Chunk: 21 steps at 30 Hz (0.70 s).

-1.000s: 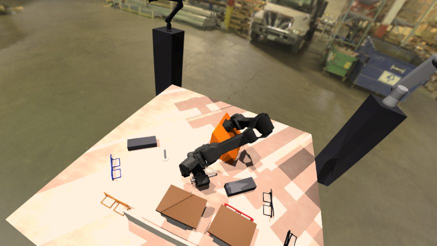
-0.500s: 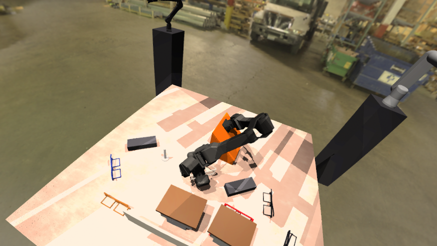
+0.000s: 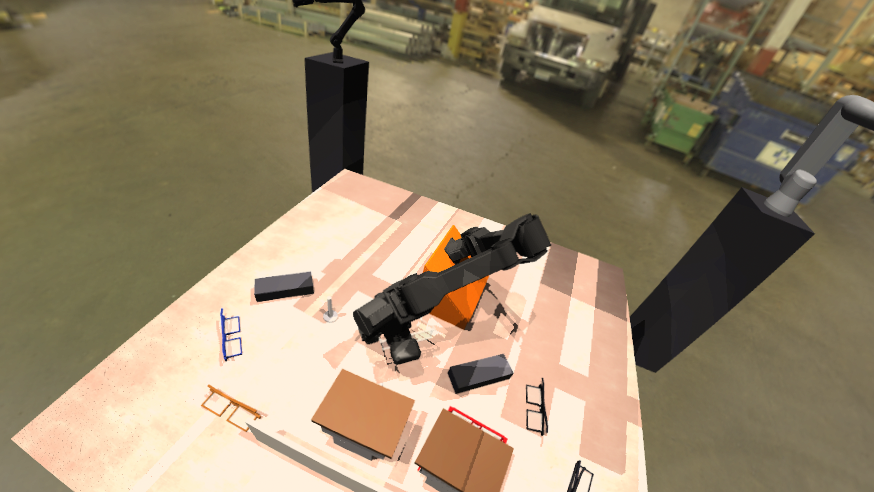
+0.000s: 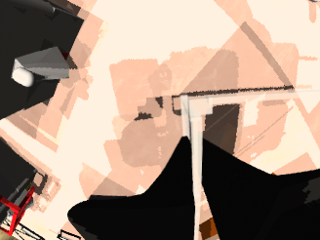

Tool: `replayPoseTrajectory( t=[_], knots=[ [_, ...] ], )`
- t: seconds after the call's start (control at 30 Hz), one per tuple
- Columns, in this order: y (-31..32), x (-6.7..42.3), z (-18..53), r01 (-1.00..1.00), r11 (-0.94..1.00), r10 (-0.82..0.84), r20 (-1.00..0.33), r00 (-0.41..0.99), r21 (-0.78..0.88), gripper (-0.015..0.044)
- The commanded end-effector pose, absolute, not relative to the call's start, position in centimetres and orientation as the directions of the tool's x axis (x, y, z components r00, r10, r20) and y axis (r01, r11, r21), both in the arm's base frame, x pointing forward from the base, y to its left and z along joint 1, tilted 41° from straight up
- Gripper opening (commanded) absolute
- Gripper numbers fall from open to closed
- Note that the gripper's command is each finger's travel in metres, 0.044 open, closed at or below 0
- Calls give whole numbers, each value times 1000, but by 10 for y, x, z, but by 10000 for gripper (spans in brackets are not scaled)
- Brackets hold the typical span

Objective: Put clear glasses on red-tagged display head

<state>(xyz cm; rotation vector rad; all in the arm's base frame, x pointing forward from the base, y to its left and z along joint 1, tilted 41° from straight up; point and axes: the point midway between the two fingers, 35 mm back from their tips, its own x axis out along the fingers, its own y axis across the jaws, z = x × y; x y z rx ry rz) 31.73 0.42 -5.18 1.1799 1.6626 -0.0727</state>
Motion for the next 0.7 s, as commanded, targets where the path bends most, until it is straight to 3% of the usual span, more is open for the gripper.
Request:
replayPoseTrajectory(
  t=[0.0,0.67],
  knots=[
    [-15,318,-30,709,518,646,-762,43,479,0],
    [-67,337,-29,614,586,644,-764,45,529,0]
  ],
)
